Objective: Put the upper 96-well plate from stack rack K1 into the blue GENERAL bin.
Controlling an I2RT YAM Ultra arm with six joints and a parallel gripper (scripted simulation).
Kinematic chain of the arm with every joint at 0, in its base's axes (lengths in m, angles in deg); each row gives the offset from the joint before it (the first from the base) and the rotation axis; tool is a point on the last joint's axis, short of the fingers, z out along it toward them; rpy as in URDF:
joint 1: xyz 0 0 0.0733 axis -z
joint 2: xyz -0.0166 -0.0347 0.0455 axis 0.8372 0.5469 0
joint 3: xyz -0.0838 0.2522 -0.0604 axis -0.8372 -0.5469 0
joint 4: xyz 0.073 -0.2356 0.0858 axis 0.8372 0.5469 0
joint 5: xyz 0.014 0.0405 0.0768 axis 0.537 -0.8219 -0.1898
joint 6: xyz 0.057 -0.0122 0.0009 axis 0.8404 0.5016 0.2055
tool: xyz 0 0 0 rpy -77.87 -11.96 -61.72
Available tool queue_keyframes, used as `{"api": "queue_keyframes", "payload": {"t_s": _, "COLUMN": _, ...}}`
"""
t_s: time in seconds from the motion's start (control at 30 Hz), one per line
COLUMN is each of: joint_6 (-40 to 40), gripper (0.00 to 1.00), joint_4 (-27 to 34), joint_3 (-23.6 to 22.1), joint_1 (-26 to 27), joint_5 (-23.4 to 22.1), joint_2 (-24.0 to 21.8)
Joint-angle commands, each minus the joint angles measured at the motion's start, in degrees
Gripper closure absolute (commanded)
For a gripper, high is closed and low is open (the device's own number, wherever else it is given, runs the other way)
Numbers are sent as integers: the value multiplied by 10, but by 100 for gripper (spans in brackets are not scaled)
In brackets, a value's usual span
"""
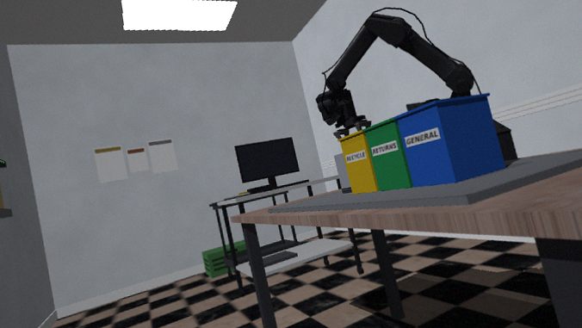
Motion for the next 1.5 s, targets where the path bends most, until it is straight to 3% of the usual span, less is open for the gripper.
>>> {"api": "queue_keyframes", "payload": {"t_s": 0.0, "joint_6": 9, "gripper": 0, "joint_4": -24, "joint_3": -14, "joint_1": -4, "joint_5": -12, "joint_2": 10}}
{"api": "queue_keyframes", "payload": {"t_s": 1.37, "joint_6": 60, "gripper": 0, "joint_4": -153, "joint_3": -75, "joint_1": -56, "joint_5": -40, "joint_2": 52}}
{"api": "queue_keyframes", "payload": {"t_s": 1.47, "joint_6": 62, "gripper": 0, "joint_4": -158, "joint_3": -60, "joint_1": -49, "joint_5": -41, "joint_2": 53}}
